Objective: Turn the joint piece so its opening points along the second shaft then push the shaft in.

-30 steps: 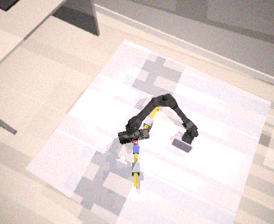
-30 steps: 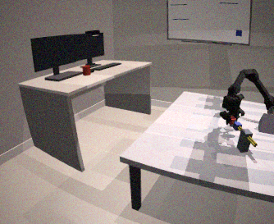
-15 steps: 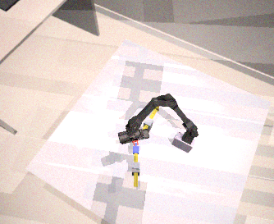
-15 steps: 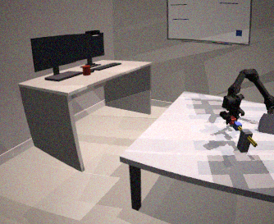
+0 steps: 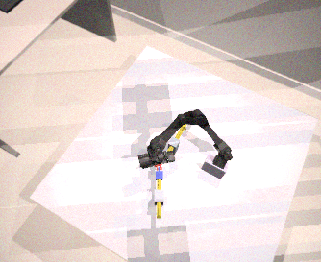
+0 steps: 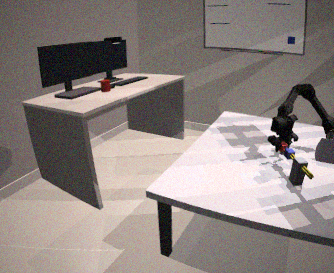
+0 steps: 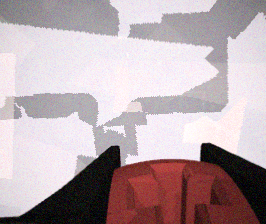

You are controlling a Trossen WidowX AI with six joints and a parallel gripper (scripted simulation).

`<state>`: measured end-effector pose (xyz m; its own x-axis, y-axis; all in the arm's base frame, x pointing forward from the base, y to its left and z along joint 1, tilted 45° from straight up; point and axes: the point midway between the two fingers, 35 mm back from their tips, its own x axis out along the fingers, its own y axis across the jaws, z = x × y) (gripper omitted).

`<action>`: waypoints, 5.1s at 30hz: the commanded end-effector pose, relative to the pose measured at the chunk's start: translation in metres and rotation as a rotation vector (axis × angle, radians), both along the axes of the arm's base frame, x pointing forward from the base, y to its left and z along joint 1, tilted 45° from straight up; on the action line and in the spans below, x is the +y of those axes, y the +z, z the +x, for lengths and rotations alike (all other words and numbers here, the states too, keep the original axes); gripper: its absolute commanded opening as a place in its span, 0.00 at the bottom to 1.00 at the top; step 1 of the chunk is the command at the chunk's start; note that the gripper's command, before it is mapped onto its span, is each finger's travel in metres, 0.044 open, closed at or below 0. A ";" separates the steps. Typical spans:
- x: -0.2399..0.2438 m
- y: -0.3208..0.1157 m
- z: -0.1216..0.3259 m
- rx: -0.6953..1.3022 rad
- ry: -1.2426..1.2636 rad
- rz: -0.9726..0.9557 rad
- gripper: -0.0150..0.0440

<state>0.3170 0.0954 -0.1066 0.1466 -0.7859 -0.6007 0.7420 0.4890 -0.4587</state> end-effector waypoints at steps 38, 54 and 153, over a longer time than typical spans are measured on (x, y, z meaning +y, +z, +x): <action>-0.006 0.002 -0.008 -0.122 -0.167 0.044 0.25; -0.012 0.003 -0.019 -0.269 -0.357 0.107 0.25; 0.028 0.038 -0.030 -0.247 -0.346 0.023 1.00</action>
